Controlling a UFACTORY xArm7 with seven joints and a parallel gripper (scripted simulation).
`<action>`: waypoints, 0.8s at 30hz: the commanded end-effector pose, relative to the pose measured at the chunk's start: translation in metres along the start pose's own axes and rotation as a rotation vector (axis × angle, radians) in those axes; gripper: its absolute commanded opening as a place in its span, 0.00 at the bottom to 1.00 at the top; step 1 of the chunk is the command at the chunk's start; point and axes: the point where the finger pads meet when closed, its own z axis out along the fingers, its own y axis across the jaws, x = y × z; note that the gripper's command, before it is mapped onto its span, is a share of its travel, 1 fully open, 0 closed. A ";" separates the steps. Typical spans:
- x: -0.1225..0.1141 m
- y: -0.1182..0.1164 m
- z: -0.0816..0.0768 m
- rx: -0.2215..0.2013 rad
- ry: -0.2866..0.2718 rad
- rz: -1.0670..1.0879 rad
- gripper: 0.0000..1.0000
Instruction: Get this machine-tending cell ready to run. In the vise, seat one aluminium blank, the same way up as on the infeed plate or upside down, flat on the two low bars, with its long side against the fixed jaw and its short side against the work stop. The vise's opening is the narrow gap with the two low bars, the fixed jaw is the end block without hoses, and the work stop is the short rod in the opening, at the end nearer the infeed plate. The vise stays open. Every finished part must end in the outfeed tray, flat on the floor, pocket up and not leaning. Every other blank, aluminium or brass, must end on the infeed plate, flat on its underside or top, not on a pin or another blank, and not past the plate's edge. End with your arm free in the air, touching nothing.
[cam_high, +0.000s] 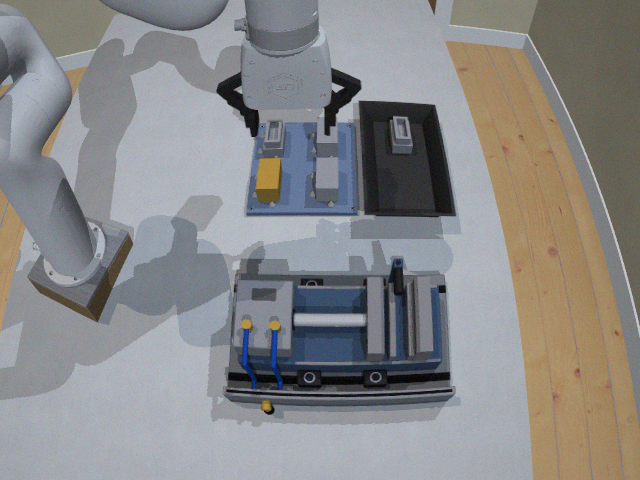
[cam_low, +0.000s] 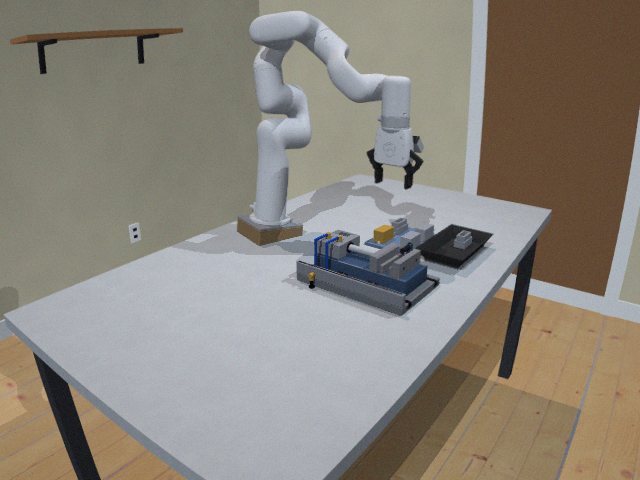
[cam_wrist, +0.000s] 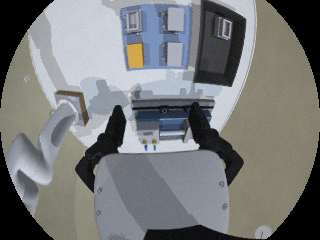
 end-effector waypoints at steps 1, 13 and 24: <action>0.001 0.003 -0.001 -0.009 -0.001 0.004 1.00; 0.001 0.003 -0.001 -0.009 -0.001 0.004 0.00; 0.001 0.003 -0.001 -0.009 -0.001 0.004 0.00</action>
